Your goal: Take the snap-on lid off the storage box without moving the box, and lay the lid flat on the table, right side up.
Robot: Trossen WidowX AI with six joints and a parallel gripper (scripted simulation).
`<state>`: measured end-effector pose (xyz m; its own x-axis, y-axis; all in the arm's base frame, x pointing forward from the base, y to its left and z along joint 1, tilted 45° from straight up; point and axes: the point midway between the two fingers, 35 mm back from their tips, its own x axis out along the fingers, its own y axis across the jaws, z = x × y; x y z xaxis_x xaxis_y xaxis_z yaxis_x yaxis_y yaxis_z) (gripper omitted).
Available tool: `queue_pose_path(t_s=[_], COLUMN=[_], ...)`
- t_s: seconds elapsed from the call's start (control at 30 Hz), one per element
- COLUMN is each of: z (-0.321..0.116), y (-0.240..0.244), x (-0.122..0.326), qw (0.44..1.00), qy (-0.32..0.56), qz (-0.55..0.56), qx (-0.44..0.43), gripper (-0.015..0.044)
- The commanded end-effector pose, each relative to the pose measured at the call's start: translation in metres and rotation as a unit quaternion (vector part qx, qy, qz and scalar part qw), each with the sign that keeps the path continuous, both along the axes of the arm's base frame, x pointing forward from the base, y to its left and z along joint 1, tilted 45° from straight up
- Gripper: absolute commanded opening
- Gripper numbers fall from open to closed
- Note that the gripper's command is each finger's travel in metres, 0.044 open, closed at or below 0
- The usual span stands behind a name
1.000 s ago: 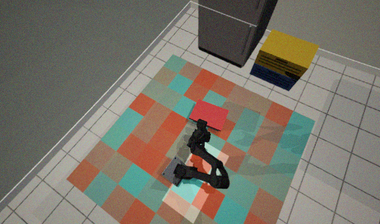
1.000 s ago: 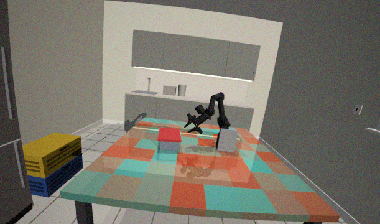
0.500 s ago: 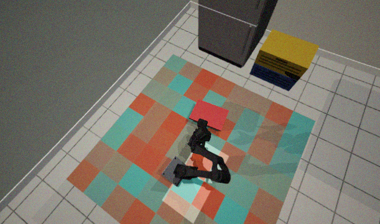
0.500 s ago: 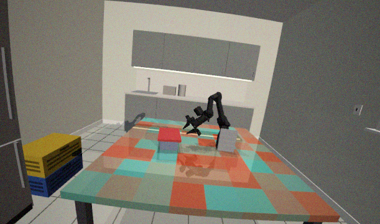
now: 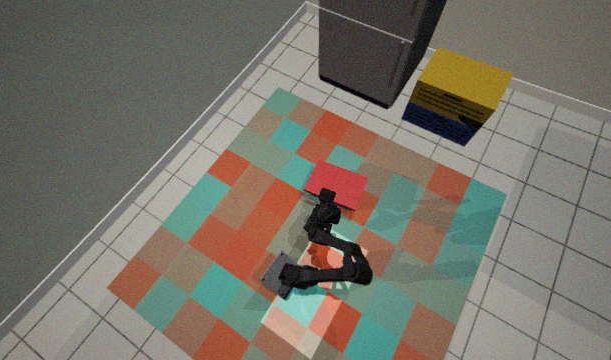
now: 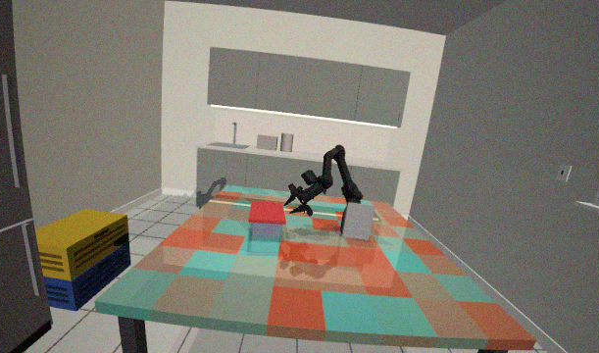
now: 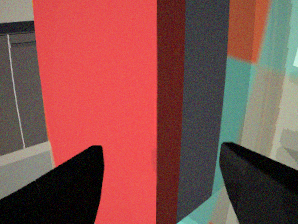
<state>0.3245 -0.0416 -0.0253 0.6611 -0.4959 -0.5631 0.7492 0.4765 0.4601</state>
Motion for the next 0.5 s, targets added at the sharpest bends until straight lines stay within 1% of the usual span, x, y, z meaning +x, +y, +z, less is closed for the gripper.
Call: queue_pose_path(t_s=[0.0,0.47], z=[-0.002,-0.015], y=[-0.002,-0.015], x=[0.006,0.019], qw=[1.000,1.000], qy=[-0.003,-0.005], qz=[0.002,0.002], qx=[0.001,-0.001], gripper=[0.0235,0.0235])
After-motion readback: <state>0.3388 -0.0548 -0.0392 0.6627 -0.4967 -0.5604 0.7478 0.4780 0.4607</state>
